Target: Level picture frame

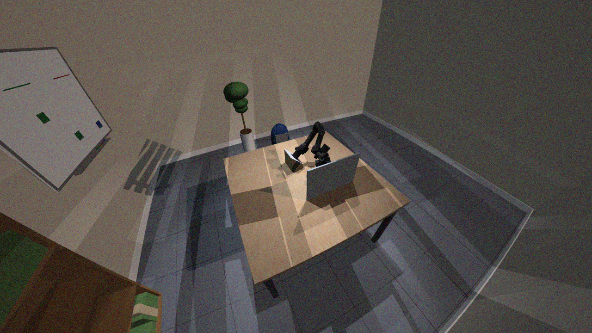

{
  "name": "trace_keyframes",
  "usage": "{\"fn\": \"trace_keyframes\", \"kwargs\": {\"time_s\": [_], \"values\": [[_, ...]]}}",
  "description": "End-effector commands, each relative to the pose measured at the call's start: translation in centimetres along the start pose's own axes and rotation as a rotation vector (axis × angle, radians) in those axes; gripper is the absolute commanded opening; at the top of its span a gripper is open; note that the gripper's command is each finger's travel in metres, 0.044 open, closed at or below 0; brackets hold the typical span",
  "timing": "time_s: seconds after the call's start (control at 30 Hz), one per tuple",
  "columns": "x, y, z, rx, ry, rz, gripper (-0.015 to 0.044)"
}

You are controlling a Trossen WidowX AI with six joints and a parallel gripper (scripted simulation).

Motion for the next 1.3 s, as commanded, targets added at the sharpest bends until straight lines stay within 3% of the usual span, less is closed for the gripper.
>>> {"fn": "trace_keyframes", "kwargs": {"time_s": [0.0,1.13,1.27], "values": [[-0.07,-0.02,-0.34,-0.003,0.005,-0.004,0.0260],[-0.10,-0.06,-0.36,-0.003,0.005,-0.004,0.0260],[-0.10,-0.06,-0.36,-0.003,0.005,-0.004,0.0175]]}}
Point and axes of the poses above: the point midway between the two fingers, 35 mm back from their tips, its own z axis back along the fingers, its own y axis across the jaws, x = y × z, the point moved 7 cm from there along z, back along the fingers, and after that the axes turned 1 degree about -z, right-handed, at the moved point
